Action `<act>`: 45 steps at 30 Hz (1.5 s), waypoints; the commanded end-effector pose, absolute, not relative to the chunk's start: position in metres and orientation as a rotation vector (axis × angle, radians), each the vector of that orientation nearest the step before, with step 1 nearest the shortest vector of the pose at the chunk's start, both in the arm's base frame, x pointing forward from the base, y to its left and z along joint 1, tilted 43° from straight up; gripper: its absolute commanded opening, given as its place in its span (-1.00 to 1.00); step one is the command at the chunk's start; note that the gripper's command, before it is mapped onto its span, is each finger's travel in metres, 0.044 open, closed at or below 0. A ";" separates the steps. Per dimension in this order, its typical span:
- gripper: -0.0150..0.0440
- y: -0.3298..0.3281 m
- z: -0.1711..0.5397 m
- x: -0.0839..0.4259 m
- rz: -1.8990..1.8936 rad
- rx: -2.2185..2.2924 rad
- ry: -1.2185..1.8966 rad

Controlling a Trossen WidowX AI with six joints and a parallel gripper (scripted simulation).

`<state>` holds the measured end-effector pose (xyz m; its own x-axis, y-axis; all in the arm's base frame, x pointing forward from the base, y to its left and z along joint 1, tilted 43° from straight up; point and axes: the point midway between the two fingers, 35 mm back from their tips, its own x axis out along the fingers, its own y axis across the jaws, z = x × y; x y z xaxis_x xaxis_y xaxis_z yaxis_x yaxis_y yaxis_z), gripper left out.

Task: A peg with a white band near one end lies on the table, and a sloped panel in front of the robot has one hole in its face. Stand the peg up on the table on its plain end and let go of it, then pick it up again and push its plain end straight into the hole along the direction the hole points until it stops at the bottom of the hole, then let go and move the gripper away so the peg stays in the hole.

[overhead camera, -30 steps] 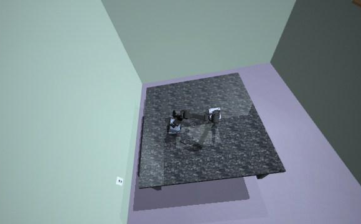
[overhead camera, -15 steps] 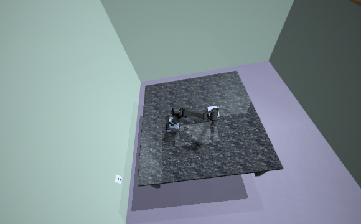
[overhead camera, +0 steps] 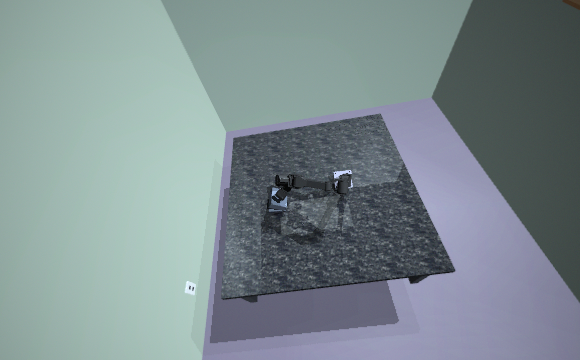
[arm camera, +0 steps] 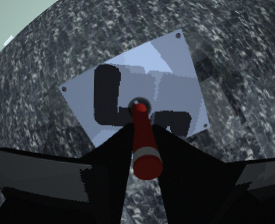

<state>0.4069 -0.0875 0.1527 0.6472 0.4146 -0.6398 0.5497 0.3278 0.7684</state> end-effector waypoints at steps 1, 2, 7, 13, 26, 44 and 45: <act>-0.49 -0.087 0.150 0.409 -0.112 1.289 0.929; -0.49 -0.087 0.150 0.409 -0.112 1.289 0.929; -0.49 -0.086 0.147 0.411 -0.112 1.289 0.929; -0.49 -0.084 0.145 0.414 -0.112 1.289 0.929; -0.49 -0.080 0.139 0.420 -0.111 1.290 0.928; -0.49 -0.077 0.134 0.425 -0.111 1.290 0.928; -0.49 -0.077 0.134 0.425 -0.111 1.290 0.928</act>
<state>0.4246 -0.0766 0.1349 0.6476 0.4153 -0.6389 0.5490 0.3273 0.7691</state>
